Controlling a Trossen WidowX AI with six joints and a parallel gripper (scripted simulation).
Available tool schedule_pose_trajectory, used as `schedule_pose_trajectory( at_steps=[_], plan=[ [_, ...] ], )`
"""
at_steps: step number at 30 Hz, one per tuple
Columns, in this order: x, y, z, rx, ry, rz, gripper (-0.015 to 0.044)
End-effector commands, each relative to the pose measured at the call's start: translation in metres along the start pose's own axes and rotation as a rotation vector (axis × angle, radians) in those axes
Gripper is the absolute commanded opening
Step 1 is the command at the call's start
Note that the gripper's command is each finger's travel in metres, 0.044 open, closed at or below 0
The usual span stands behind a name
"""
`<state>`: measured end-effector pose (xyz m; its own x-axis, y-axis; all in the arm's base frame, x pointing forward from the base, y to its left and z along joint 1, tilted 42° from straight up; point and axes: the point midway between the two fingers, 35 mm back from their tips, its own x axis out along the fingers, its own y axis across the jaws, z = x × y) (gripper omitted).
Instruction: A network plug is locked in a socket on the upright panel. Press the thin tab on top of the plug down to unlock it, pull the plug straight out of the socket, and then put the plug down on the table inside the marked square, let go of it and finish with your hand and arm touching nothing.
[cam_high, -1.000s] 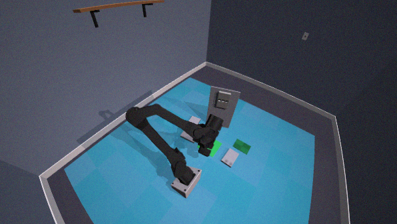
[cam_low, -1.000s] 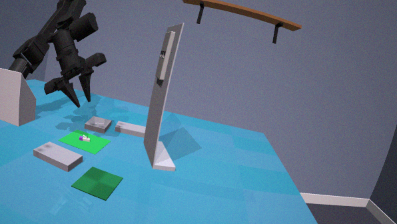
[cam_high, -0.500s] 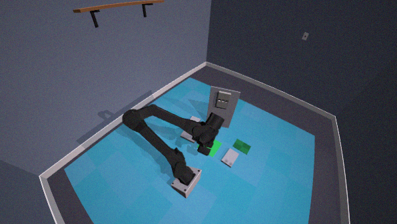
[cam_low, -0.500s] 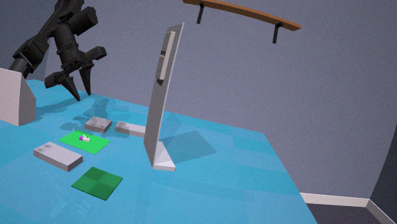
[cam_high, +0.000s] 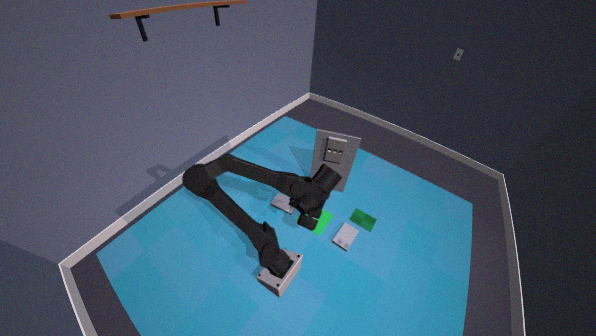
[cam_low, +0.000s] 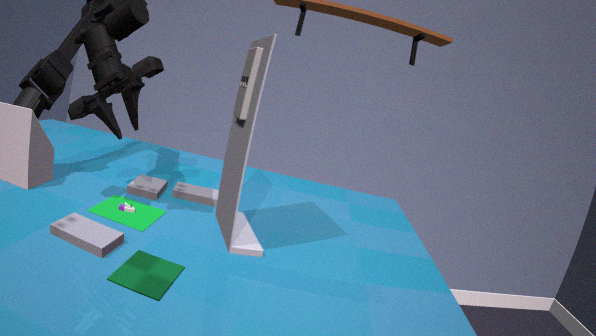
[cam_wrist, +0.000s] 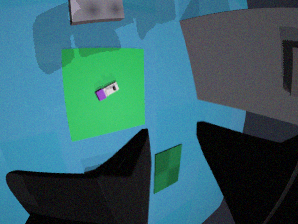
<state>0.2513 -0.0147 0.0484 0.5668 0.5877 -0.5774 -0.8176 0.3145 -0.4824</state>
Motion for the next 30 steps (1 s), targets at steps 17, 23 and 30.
schedule_pose_trajectory(
  at_steps=[17, 23, 30],
  plan=[
    [-0.048, -0.034, 0.0, -0.006, -0.005, -0.003, 0.0156],
    [-0.065, -0.043, 0.003, -0.008, -0.011, -0.008, 0.0156],
    [-0.078, -0.049, 0.006, -0.01, -0.016, -0.013, 0.0182]
  ],
)
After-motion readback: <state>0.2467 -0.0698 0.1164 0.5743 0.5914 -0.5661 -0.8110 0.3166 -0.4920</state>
